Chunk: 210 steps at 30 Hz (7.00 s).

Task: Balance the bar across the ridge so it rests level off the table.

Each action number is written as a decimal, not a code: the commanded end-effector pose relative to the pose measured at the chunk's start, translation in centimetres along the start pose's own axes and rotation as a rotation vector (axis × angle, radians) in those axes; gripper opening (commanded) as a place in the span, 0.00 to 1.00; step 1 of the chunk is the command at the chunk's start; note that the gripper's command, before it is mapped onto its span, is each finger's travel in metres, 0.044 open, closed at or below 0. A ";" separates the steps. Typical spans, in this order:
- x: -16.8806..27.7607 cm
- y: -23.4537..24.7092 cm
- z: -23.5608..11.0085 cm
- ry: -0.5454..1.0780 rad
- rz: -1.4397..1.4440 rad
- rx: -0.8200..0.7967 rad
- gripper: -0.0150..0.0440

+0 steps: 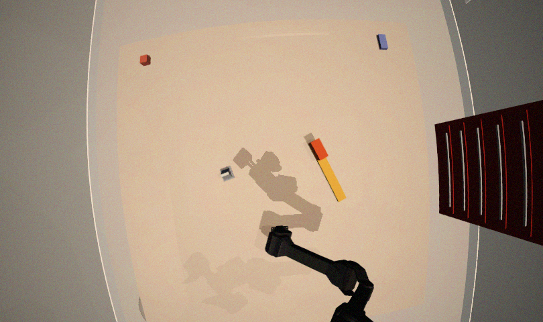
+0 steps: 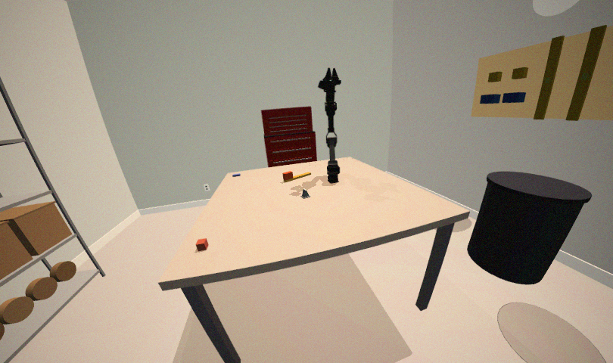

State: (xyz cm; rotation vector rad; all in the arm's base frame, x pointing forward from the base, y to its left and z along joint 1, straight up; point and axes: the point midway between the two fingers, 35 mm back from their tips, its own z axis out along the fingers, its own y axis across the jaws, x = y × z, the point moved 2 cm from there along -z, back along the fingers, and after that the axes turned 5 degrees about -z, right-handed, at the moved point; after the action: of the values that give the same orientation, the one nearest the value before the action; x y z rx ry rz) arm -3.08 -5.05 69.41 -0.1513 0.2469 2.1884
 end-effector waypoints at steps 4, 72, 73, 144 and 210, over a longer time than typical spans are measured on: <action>2.6 -4.4 0.5 0.026 -0.034 0.143 0.79; -8.1 -37.5 -23.4 -0.474 -0.202 1.733 0.79; -8.5 -37.5 -24.0 -0.497 -0.199 1.752 0.79; -15.3 -20.4 -59.8 -2.380 0.337 2.091 0.79; -15.0 -20.7 -61.6 -2.376 0.339 2.093 0.25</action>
State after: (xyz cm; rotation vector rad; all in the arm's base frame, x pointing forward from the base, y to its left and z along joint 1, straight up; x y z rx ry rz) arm 23.49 -19.13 9.04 -3.0535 -0.7902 -0.0184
